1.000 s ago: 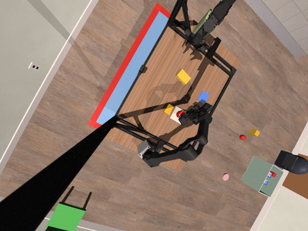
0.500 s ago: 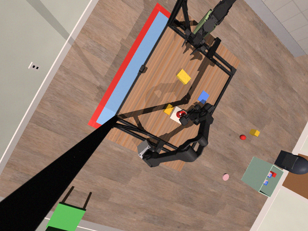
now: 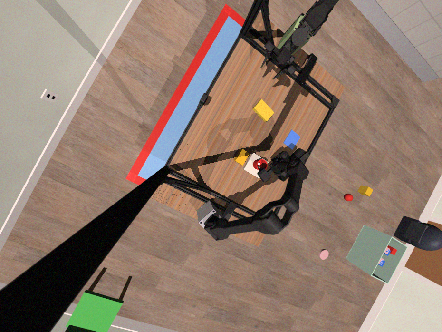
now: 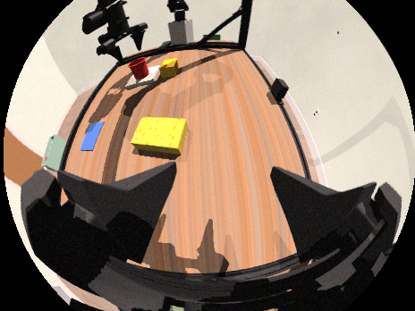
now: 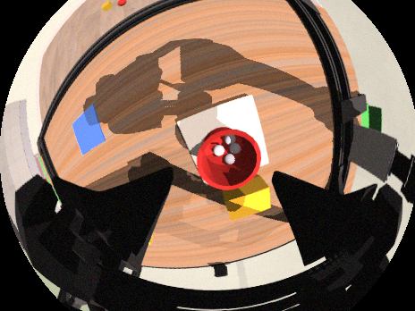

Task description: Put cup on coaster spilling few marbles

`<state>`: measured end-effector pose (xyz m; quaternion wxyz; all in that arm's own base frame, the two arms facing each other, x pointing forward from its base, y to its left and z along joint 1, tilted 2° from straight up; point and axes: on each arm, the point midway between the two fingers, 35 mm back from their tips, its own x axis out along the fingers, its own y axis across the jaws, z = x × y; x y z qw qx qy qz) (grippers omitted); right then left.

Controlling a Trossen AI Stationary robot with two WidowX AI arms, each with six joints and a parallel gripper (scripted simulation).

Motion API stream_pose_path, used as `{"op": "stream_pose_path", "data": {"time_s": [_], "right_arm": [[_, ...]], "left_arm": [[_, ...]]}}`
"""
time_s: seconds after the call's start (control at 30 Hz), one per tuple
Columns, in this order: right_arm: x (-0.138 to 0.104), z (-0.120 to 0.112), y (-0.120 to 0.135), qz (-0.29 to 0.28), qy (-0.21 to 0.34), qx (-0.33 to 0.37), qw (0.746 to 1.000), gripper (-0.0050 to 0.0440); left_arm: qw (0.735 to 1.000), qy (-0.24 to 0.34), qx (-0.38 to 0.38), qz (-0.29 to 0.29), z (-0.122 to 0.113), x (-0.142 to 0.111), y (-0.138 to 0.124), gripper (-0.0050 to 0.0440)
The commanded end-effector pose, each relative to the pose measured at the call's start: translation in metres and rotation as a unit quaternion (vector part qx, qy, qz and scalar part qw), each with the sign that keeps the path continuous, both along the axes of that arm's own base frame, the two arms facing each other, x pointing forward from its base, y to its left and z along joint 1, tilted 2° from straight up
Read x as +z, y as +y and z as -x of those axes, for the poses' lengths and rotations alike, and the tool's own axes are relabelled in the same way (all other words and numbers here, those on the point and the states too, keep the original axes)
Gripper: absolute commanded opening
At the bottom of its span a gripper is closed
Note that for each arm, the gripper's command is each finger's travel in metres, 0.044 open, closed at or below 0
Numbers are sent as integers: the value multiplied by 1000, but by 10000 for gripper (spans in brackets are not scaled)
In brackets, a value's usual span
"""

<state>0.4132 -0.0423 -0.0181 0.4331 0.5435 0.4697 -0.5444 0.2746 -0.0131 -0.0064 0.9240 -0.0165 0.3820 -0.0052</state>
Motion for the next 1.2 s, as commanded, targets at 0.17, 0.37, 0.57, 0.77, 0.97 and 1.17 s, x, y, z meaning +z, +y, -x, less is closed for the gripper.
{"op": "stream_pose_path", "data": {"time_s": [0.17,0.37,0.57,0.77,0.97,1.17], "right_arm": [[48,1,-1,4,-19,0,1000,440],[51,4,0,4,-19,0,1000,440],[46,4,0,2,-15,0,1000,440],[46,4,0,2,-15,0,1000,440],[46,4,0,2,-15,0,1000,440],[46,4,0,2,-15,0,1000,440]], "left_arm": [[1000,-2,-1,-2,0,0,0,400],[1000,-2,-1,-2,0,0,0,400],[1000,-2,-1,-2,0,0,0,400],[1000,-2,-1,-2,0,0,0,400],[1000,-2,-1,-2,0,0,0,400],[1000,-2,-1,-2,0,0,0,400]]}}
